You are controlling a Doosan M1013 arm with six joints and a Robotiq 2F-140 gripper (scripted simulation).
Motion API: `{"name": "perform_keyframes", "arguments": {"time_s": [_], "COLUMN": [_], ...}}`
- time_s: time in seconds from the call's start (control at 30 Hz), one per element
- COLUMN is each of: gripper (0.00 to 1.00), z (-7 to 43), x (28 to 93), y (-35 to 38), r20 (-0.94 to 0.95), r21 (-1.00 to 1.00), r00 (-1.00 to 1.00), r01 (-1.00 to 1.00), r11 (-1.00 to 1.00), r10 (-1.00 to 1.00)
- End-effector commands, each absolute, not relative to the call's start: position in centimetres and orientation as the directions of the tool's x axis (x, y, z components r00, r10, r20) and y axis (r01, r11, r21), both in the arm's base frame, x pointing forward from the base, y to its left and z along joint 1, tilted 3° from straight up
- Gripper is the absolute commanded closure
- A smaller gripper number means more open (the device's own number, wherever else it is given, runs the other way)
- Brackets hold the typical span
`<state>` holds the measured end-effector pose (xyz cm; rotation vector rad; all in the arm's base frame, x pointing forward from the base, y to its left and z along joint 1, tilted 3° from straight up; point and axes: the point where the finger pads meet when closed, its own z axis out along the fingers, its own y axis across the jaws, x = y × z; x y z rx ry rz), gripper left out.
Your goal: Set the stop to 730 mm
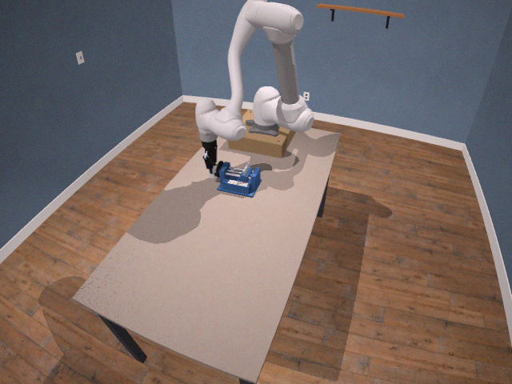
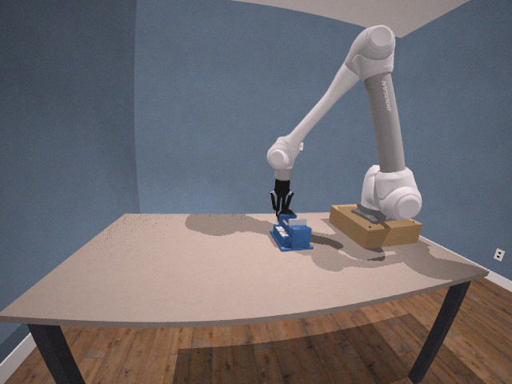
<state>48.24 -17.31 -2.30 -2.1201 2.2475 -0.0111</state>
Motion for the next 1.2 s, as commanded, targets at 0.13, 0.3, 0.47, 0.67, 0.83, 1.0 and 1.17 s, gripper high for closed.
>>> {"name": "perform_keyframes", "arguments": {"time_s": [0.13, 0.3, 0.47, 0.67, 0.83, 1.0, 1.17], "gripper": [0.96, 0.96, 0.96, 0.96, 0.96, 0.96, 0.96], "z": [-2.36, -2.39, -2.46, -2.59, -2.69, -2.79, -2.94], "x": [48.16, 48.12, 48.03, 47.87, 47.72, 47.54, 47.25], "y": [-17.30, -17.30, -17.29, -17.28, -17.27, -17.25, -17.23], "r20": [-0.033, -0.033, -0.033, -0.033, -0.033, -0.033, -0.033], "r21": [-0.040, -0.040, -0.040, -0.040, -0.040, -0.040, -0.040], "r00": [-0.057, -0.057, -0.057, -0.057, -0.057, -0.057, -0.057], "r01": [-0.997, -0.997, -0.997, -0.997, -0.997, -0.997, -0.997], "r11": [0.059, 0.059, 0.059, 0.059, 0.059, 0.059, 0.059], "r10": [-0.998, -0.998, -0.998, -0.998, -0.998, -0.998, -0.998]}}
